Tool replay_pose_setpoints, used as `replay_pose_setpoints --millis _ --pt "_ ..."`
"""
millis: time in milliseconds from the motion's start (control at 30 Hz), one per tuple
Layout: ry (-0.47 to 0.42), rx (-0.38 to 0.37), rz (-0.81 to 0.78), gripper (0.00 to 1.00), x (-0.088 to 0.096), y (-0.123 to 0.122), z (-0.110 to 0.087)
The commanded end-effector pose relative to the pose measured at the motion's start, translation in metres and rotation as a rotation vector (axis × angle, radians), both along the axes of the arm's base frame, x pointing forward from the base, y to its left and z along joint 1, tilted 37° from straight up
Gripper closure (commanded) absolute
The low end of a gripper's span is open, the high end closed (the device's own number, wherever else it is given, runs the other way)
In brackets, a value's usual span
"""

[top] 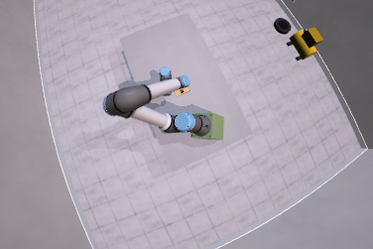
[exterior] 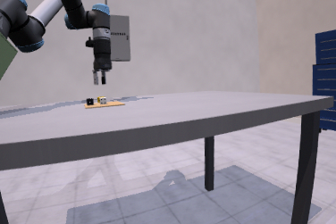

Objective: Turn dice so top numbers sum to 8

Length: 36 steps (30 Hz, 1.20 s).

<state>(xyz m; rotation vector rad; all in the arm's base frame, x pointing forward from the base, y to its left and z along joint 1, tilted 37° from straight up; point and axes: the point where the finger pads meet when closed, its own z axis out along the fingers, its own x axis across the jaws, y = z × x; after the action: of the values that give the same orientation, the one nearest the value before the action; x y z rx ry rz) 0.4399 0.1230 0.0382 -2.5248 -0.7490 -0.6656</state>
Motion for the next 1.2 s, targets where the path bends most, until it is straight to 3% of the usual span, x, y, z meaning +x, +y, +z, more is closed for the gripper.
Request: replay_pose_setpoints --millis 0,1167 --pt "-0.001 0.0 0.0 0.21 0.002 0.002 -0.004" --pt "-0.001 0.0 0.0 0.21 0.016 0.024 -0.036"
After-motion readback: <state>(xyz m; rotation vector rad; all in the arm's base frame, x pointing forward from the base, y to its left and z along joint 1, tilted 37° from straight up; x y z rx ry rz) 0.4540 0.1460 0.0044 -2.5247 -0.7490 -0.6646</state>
